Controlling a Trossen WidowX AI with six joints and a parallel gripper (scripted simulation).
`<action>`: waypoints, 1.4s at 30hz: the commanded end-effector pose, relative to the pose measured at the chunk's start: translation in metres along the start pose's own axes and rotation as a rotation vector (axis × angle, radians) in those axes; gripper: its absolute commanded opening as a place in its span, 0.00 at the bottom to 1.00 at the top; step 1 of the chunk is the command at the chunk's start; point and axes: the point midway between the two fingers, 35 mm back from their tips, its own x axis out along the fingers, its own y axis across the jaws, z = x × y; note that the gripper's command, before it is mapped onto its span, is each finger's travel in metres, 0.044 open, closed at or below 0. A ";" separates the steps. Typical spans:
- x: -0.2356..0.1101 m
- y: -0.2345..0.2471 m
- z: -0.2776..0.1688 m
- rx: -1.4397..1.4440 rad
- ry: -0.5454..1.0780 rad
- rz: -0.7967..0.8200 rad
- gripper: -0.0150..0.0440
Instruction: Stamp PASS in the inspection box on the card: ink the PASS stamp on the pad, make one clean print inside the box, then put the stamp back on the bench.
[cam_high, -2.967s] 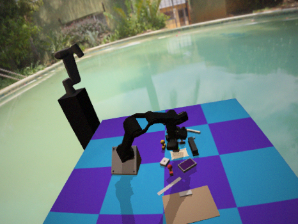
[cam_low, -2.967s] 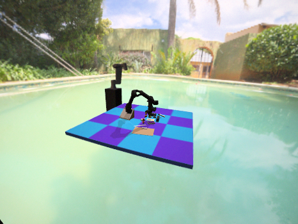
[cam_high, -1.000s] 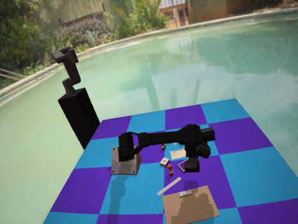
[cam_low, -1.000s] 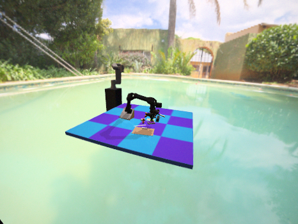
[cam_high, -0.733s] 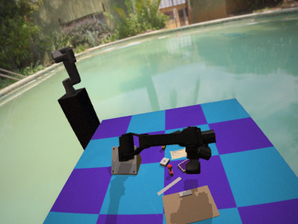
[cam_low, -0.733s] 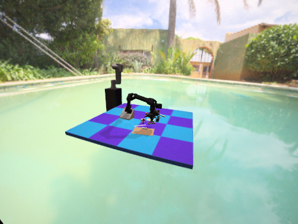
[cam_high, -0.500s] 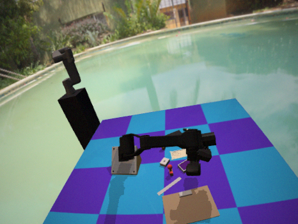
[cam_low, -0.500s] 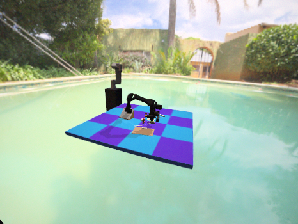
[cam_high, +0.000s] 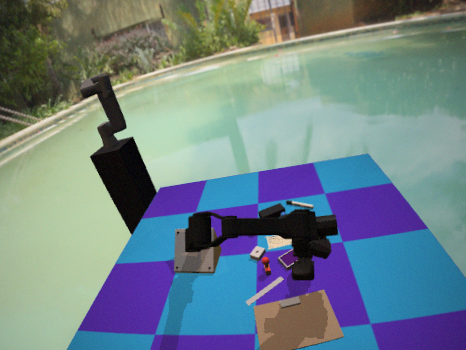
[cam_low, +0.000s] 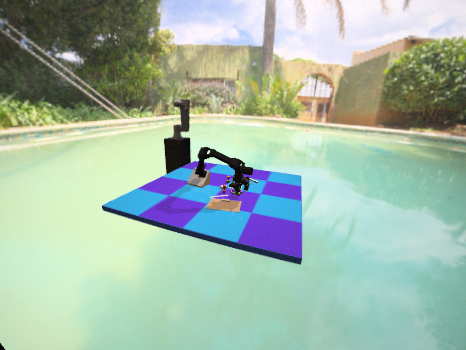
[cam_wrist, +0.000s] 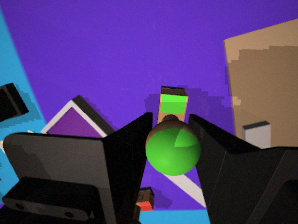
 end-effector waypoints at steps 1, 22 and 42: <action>0.008 0.000 -0.002 -0.006 0.006 -0.005 0.25; 0.018 -0.001 -0.002 0.000 0.002 -0.002 0.70; -0.098 0.001 -0.001 -0.006 0.007 -0.002 0.71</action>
